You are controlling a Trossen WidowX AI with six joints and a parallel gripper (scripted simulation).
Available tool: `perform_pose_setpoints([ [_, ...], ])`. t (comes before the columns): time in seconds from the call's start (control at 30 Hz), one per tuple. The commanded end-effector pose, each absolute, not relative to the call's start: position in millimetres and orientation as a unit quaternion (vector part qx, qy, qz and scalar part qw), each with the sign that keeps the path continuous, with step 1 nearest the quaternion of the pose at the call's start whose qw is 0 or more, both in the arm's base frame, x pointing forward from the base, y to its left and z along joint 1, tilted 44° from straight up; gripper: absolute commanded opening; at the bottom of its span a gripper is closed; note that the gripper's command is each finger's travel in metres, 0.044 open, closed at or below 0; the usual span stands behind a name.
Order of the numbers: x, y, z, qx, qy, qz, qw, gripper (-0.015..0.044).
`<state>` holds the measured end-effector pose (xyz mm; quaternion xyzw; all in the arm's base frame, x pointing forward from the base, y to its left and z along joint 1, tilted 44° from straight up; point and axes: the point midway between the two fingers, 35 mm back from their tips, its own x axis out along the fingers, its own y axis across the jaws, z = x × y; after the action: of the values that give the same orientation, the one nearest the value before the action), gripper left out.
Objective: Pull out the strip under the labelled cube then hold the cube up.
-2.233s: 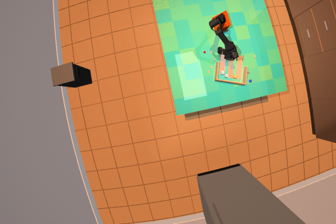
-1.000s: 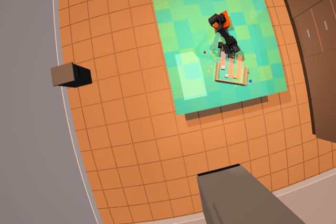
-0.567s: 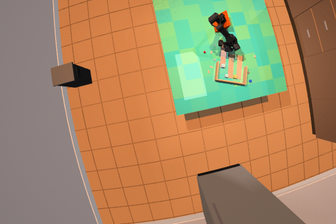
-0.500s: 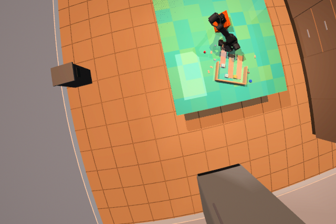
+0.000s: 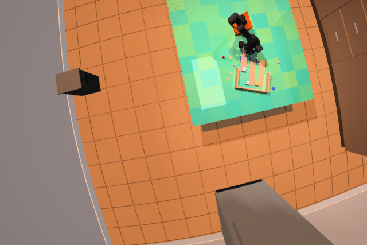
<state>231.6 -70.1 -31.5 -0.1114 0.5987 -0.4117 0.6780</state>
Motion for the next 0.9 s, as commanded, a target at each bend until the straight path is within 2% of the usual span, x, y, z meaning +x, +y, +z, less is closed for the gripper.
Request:
perform_pose_setpoints([
  [0.0, 219, -69, -36, -0.108, 0.607, -0.412, 0.671, 0.0],
  [0.87, 183, -54, -46, -0.108, 0.608, -0.412, 0.67, 0.0],
])
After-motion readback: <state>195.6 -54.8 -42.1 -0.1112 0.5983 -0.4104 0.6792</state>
